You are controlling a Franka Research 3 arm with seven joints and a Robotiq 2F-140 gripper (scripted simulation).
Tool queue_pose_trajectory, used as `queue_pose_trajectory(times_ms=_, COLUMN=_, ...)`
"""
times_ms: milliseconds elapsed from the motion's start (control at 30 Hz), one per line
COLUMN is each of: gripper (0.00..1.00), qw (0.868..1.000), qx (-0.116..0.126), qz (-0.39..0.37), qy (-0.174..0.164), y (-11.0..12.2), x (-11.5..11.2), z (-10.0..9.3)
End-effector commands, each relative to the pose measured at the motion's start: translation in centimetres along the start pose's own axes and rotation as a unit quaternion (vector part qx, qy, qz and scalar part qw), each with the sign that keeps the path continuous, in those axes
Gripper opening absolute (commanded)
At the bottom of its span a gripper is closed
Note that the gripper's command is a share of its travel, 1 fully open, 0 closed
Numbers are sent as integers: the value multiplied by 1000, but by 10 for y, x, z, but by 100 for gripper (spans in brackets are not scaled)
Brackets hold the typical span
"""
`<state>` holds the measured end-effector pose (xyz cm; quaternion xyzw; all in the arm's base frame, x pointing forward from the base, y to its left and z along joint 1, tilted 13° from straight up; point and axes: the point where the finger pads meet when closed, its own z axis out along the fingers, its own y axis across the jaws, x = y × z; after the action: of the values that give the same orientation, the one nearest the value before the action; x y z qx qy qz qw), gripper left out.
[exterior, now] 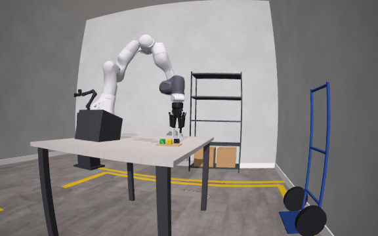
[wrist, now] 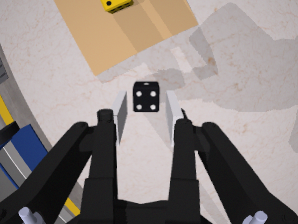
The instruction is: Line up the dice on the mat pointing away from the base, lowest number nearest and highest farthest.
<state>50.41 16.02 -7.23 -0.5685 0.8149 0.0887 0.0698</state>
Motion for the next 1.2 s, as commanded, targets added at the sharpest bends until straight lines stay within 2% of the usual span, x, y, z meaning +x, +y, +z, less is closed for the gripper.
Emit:
queue_pose_trajectory(times_ms=0, gripper=28, qw=1000, qx=1, qz=-1, qy=0, y=-1, x=0, z=5)
queue_pose_trajectory(times_ms=533, gripper=28, qw=1000, qx=1, qz=-1, qy=0, y=-1, x=0, z=32)
queue_pose_trajectory(times_ms=1167, gripper=28, qw=1000, qx=1, qz=-1, qy=0, y=-1, x=0, z=34)
